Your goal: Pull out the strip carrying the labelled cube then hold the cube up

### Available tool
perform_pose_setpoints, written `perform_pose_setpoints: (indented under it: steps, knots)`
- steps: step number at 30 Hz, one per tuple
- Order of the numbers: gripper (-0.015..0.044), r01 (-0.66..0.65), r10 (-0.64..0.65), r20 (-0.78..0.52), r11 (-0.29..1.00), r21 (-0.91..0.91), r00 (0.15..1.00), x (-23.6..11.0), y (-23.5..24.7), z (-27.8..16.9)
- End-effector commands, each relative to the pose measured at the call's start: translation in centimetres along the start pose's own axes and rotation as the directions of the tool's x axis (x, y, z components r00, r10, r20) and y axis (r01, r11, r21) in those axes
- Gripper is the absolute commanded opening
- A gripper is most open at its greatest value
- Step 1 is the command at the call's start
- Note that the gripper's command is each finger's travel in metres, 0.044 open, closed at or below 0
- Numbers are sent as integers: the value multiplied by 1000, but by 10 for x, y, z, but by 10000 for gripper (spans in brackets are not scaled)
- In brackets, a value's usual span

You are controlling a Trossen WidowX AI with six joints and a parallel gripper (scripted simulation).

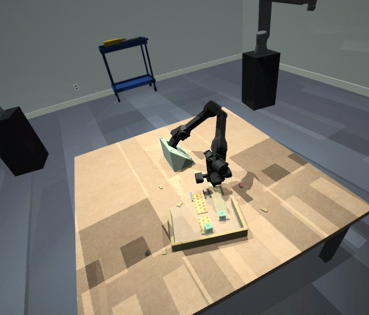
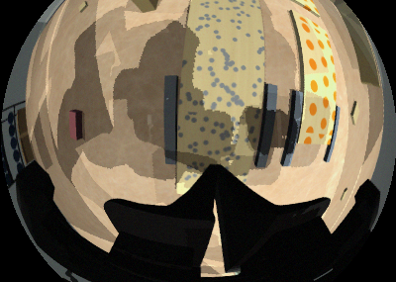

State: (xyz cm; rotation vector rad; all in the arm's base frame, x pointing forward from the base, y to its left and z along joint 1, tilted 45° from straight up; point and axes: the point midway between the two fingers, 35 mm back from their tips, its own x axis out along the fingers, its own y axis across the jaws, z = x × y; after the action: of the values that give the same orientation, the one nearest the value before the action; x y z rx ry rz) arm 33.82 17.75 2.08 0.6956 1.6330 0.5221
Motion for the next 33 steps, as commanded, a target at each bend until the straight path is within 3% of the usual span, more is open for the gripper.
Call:
perform_pose_setpoints:
  steps: [1, 33]
  knots:
    - [0, 4, -4, -20, 1000, 8, 1000, 6, -1, -11]
    - [0, 4, -4, -22, 1000, 10, 1000, 6, -2, -60]
